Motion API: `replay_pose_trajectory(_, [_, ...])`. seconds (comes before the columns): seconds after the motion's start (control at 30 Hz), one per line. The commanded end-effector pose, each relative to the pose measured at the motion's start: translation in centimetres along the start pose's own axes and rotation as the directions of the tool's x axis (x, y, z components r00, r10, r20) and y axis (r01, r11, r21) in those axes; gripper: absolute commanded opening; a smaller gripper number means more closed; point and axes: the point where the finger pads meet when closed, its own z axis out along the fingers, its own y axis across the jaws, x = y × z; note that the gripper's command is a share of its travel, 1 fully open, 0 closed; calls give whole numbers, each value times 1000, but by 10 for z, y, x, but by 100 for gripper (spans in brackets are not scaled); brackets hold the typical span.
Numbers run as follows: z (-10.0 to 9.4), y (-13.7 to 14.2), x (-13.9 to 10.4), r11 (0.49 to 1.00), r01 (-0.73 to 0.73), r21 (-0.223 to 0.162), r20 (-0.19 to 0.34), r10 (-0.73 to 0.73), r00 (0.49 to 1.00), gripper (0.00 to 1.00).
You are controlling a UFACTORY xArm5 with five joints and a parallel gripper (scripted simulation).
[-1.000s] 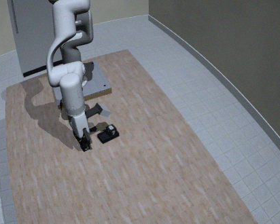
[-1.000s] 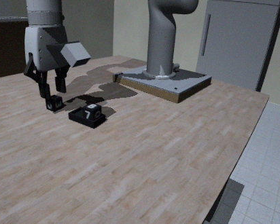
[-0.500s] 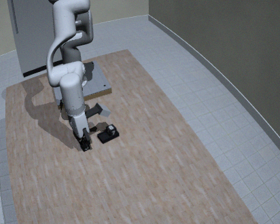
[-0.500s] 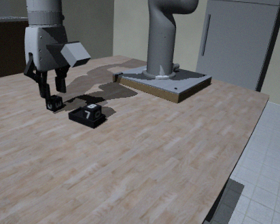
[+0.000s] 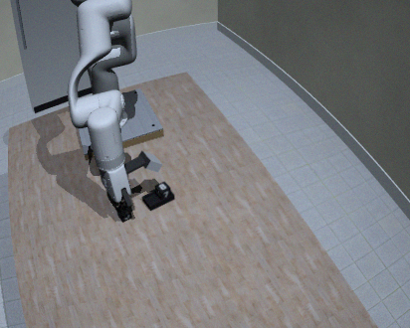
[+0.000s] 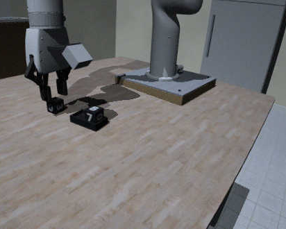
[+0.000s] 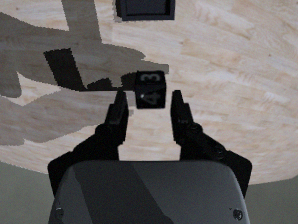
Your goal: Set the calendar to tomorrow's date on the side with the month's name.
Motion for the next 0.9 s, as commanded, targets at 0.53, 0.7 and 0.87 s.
replay_pose_trajectory(0.53, [22,1,-1,1000,0,-3,1,0,1000,49])
replay_pose_trajectory(0.7, [25,1,-1,1000,0,-3,1,0,1000,49])
replay_pose_trajectory(0.87, [26,1,-1,1000,0,-3,1,0,1000,49])
